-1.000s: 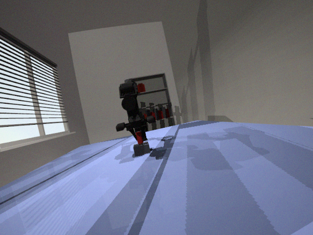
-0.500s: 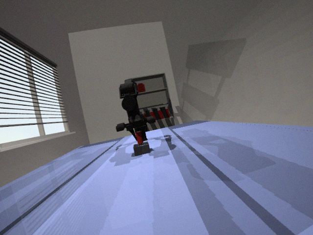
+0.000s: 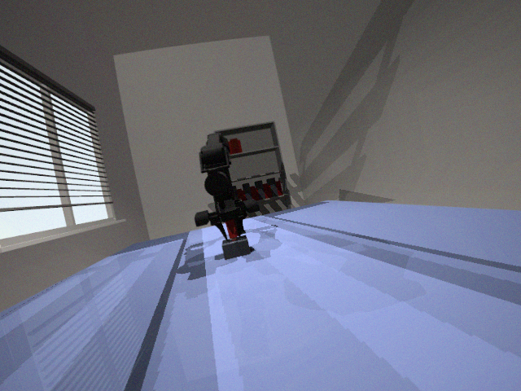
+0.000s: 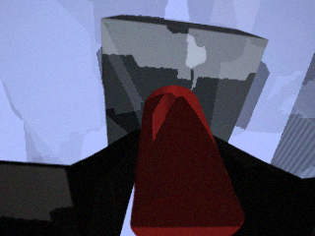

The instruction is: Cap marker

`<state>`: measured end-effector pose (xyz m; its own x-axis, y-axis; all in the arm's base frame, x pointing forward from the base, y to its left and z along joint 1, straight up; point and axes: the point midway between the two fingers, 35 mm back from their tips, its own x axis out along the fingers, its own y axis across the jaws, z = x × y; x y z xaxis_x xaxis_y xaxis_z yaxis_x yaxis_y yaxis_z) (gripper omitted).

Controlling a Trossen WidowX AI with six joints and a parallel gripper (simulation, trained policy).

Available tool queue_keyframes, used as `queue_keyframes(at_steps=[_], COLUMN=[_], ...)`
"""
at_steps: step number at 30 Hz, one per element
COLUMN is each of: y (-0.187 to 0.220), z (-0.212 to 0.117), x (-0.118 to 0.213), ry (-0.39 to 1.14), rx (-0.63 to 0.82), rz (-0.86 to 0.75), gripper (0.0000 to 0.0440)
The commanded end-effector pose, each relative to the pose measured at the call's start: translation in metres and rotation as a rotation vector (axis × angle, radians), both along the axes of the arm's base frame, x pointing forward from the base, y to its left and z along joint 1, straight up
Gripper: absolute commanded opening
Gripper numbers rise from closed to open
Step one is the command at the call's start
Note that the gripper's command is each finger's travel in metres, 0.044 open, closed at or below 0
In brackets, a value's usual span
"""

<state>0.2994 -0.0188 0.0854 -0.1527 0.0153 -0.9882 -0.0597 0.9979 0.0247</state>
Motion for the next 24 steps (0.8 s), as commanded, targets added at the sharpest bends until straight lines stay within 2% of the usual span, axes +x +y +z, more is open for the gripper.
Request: queue_keyframes(at_steps=[1,8,9,24], y=[0.0,0.002,0.002,0.001], z=[0.001,0.008,0.009,0.055], x=[-0.007,-0.011,-0.011,-0.001], ry=[0.015,-0.01,-0.017,-0.15], rx=[0.007,0.014,0.015,0.013], rz=[0.013,0.032,0.034,0.056], gripper=[0.025,0.043,0.044,0.044])
